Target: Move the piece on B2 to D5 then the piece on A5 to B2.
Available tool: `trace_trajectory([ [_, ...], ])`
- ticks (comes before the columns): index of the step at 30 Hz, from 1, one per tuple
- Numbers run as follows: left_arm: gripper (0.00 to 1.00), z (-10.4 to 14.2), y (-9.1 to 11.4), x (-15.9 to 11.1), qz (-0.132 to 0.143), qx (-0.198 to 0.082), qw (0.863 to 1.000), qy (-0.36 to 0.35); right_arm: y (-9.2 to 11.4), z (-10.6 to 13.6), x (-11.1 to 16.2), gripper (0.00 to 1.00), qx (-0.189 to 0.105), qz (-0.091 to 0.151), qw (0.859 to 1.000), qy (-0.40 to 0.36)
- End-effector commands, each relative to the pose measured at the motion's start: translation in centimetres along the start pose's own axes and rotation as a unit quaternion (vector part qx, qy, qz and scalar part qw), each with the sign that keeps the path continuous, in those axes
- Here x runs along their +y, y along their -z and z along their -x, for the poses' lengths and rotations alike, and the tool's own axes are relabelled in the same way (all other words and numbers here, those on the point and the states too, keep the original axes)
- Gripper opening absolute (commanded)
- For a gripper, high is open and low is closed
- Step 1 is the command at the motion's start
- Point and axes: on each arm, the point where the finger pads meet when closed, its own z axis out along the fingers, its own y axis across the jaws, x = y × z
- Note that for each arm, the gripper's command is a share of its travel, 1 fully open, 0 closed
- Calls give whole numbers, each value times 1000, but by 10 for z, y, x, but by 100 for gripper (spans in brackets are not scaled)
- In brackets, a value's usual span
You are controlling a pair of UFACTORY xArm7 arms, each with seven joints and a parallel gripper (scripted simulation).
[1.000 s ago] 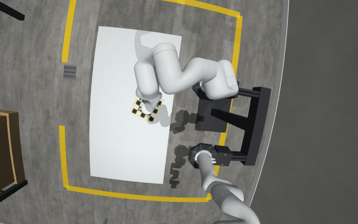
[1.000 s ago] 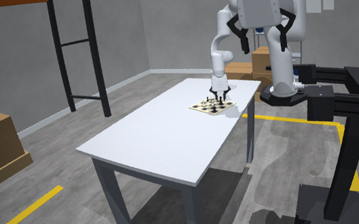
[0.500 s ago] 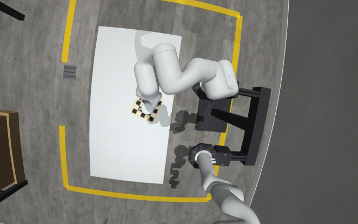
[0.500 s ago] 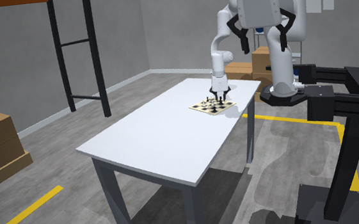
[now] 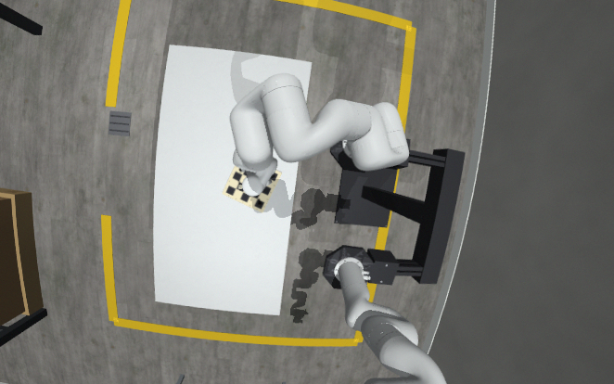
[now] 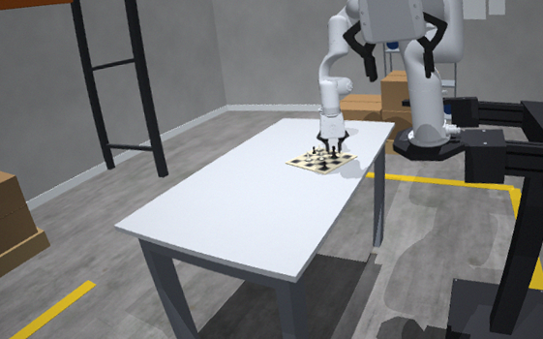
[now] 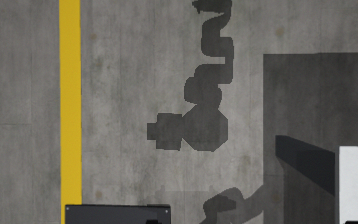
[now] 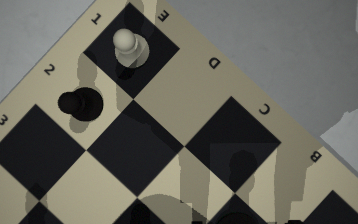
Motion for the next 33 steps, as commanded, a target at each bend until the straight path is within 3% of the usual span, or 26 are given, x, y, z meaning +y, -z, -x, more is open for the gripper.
trace_trajectory([
  [1, 100, -1, 2, 0, 0, 2, 1000, 0, 1, 0, -2, 43, 0, -2, 1000, 0],
  [7, 100, -1, 2, 0, 0, 2, 1000, 0, 1, 0, -2, 43, 0, -2, 1000, 0],
  [8, 100, -1, 2, 0, 0, 2, 1000, 0, 1, 0, -2, 0, 0, -2, 1000, 0],
  [33, 100, -1, 2, 0, 0, 2, 1000, 0, 1, 0, -2, 0, 0, -2, 1000, 0],
])
